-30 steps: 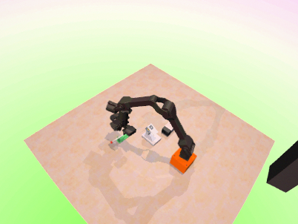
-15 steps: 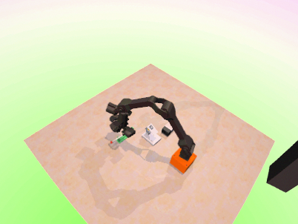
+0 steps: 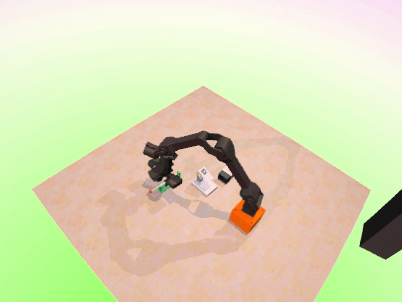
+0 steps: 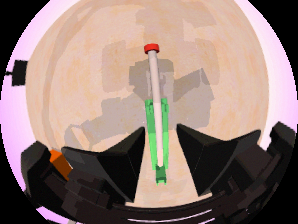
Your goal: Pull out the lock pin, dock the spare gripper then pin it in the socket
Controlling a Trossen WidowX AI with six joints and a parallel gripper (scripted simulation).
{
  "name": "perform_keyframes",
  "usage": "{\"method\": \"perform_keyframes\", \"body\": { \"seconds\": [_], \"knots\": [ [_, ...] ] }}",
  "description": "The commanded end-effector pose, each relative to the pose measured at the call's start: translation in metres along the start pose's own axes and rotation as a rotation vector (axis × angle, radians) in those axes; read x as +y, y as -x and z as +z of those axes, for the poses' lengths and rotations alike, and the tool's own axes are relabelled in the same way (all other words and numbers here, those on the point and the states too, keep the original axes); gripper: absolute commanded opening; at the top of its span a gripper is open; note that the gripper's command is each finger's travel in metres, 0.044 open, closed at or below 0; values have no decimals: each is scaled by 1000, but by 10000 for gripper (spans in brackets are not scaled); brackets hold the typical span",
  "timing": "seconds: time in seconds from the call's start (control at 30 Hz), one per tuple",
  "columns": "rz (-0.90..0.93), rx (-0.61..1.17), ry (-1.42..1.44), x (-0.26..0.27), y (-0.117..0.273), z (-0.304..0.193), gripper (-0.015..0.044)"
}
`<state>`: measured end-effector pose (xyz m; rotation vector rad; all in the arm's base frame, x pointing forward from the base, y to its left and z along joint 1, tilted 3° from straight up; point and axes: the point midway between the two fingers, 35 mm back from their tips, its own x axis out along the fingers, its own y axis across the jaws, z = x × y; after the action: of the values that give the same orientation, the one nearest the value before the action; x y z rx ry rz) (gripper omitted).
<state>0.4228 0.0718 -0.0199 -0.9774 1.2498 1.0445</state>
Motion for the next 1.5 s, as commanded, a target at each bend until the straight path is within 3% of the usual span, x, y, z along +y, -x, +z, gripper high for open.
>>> {"method": "perform_keyframes", "body": {
  "seconds": [0.0,0.4,0.6,0.7,1.47],
  "knots": [
    [5,6,5,2,-8,-2,180],
    [5,6,5,2,-19,-3,180],
    [5,6,5,2,-19,-3,23],
    [5,6,5,2,-19,-3,3],
    [22,9,0,6,9,-1,0]
  ]
}}
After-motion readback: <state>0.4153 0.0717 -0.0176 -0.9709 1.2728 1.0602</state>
